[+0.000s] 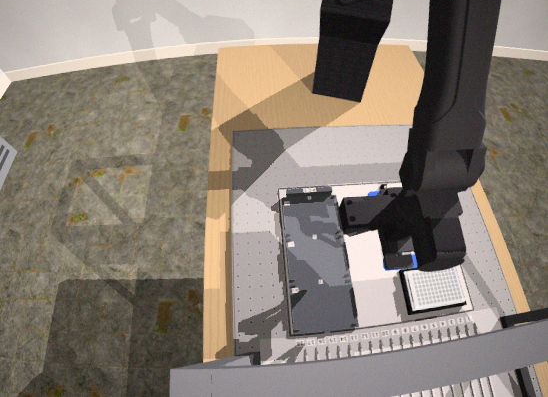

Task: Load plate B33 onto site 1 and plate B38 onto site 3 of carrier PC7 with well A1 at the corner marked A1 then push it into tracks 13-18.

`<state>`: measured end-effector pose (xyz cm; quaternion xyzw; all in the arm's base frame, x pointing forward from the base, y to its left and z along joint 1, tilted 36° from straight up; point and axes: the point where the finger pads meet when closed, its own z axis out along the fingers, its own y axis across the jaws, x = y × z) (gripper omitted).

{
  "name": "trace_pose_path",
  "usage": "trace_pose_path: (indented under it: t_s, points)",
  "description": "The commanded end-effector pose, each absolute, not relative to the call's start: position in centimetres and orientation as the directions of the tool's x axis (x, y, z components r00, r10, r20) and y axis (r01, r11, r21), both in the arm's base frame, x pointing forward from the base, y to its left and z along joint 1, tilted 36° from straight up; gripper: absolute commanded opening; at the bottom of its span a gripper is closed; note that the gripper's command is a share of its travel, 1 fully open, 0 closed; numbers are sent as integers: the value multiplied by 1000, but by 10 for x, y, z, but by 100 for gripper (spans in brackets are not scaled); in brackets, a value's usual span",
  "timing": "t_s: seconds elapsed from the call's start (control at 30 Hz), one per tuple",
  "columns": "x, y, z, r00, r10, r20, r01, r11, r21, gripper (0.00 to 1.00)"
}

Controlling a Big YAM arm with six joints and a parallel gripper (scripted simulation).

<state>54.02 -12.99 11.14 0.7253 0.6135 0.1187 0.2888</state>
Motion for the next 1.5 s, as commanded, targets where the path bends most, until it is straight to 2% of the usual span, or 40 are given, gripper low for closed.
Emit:
trace_pose_path:
  t_s: [0.0,0.8,1.47]
  points:
    - [567,-104,115,210,963,-170,819,-79,568,100]
    - [665,10,120,207,964,-166,816,-77,574,100]
    - [656,-11,108,227,958,-175,829,-96,551,100]
